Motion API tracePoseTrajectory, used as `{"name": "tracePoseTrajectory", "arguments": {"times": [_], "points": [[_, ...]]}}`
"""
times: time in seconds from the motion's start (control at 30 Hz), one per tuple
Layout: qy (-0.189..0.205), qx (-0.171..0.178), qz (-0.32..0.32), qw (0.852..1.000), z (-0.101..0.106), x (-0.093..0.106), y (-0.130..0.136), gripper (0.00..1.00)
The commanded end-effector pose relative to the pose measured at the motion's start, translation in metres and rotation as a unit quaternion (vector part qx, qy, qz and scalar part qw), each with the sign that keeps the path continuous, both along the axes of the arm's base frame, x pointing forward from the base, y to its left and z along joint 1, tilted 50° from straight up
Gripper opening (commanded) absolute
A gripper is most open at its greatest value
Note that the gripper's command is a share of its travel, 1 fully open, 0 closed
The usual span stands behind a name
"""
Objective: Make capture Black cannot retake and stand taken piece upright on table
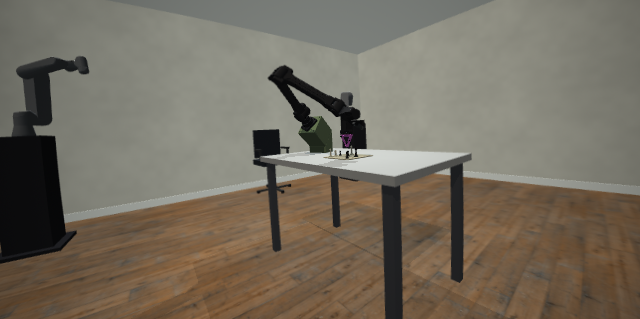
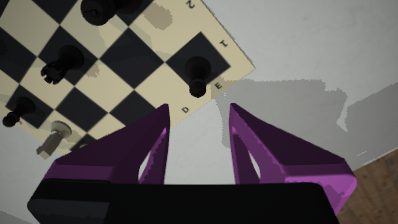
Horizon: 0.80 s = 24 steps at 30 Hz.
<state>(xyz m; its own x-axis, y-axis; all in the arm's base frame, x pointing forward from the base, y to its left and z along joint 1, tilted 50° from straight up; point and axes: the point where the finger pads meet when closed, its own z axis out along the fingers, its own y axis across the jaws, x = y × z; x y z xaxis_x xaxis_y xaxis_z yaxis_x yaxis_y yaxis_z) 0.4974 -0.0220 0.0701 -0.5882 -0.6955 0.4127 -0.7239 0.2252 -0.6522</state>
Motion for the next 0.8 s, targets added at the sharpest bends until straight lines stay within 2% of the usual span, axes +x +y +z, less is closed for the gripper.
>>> {"name": "tracePoseTrajectory", "arguments": {"times": [0.0, 0.27, 0.77], "points": [[0.006, -0.001, -0.001, 1.0, -0.0071, 0.0007, -0.0084, 0.36], [-0.001, 0.0, -0.001, 1.0, -0.0048, 0.0062, -0.0121, 0.36], [0.0, 0.0, -0.003, 1.0, -0.0052, 0.005, -0.0135, 0.36]]}}
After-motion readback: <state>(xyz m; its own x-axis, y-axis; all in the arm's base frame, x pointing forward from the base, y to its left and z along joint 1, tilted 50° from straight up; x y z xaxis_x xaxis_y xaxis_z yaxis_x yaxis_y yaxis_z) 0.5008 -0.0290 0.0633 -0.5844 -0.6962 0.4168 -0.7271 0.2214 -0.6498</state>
